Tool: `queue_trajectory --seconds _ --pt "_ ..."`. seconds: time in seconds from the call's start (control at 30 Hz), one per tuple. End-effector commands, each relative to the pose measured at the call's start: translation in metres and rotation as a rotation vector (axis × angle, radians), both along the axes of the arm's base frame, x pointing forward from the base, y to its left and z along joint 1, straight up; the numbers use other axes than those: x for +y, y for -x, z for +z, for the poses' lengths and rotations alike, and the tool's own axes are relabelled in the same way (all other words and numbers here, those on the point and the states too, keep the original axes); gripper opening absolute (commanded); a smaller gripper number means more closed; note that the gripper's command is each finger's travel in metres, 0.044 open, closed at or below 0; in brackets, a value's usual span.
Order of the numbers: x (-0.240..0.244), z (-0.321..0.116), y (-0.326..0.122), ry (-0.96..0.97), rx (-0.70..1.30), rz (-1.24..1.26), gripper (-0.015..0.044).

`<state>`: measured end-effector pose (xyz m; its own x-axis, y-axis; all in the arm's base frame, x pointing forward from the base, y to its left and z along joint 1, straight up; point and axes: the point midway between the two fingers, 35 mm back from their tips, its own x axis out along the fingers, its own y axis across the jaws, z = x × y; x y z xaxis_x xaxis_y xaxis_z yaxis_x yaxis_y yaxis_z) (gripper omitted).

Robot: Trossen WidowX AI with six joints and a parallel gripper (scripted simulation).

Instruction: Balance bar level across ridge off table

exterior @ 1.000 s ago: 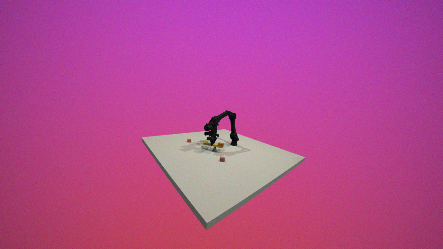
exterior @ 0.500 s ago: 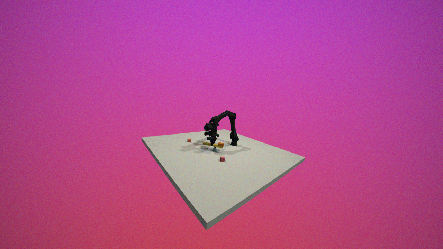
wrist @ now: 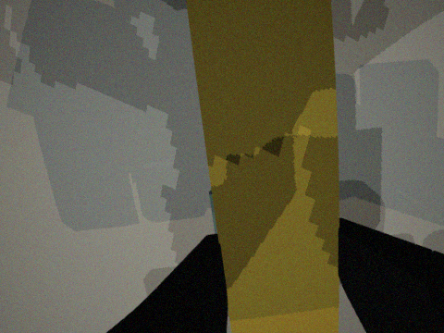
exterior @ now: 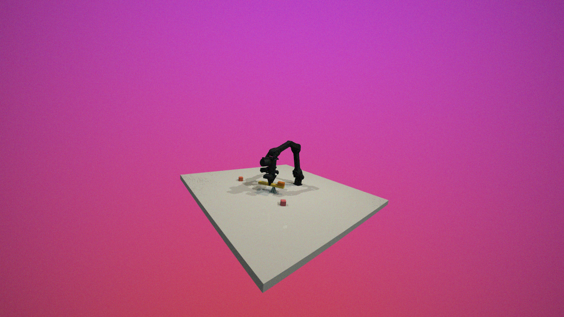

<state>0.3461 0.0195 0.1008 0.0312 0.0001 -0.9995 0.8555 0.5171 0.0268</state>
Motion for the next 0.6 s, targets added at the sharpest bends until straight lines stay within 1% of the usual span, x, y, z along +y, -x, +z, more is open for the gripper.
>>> queue_trajectory --seconds 0.0,0.03,0.07,0.57 --pt "0.0 -0.0001 0.0 0.0 0.0 0.0 0.0131" --pt "0.0 -0.0001 0.0 0.0 0.0 0.0 0.0157" --pt "0.0 -0.0001 0.0 0.0 0.0 0.0 0.0167" --pt "0.0 -0.0001 0.0 0.0 0.0 0.0 0.0168"
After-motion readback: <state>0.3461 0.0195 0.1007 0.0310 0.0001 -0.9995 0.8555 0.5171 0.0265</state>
